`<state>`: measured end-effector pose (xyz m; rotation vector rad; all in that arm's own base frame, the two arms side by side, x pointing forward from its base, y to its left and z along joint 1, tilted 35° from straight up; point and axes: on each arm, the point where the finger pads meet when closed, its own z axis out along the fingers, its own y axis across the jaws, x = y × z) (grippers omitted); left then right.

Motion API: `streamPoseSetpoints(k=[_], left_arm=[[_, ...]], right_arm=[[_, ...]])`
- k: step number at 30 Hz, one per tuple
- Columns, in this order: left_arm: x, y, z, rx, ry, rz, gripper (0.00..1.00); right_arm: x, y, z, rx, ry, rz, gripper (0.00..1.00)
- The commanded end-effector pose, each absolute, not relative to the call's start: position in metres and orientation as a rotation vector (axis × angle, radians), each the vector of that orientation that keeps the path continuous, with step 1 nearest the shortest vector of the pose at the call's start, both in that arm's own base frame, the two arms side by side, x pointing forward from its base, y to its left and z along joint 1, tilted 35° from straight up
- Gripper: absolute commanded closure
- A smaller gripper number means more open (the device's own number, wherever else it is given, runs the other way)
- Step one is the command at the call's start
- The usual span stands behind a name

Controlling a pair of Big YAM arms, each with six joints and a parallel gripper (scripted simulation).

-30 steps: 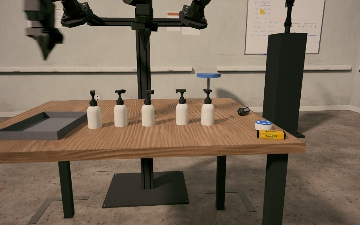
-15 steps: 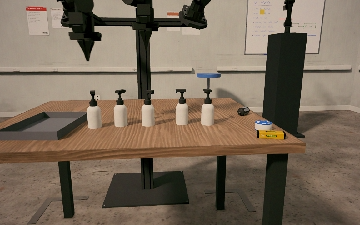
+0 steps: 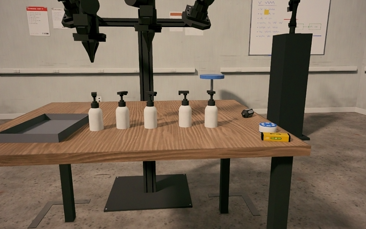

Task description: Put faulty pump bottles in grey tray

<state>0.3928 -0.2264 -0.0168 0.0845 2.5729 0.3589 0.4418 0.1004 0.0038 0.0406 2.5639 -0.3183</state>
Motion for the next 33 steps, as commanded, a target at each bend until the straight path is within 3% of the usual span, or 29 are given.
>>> streamPoseSetpoints(k=[1, 14, 33], left_arm=[[0.417, -0.224, -0.028, 0.113, 2.566, 0.366, 1.00], [0.499, -0.201, -0.093, 0.078, 2.569, 0.360, 1.00], [0.521, -0.199, -0.111, 0.060, 2.575, 0.358, 1.00]], right_arm=[[0.460, 0.092, -0.008, 0.044, 2.557, -0.326, 1.00], [0.494, 0.074, -0.067, 0.061, 2.562, -0.321, 1.00], [0.509, 0.067, -0.088, 0.066, 2.568, -0.322, 1.00]])
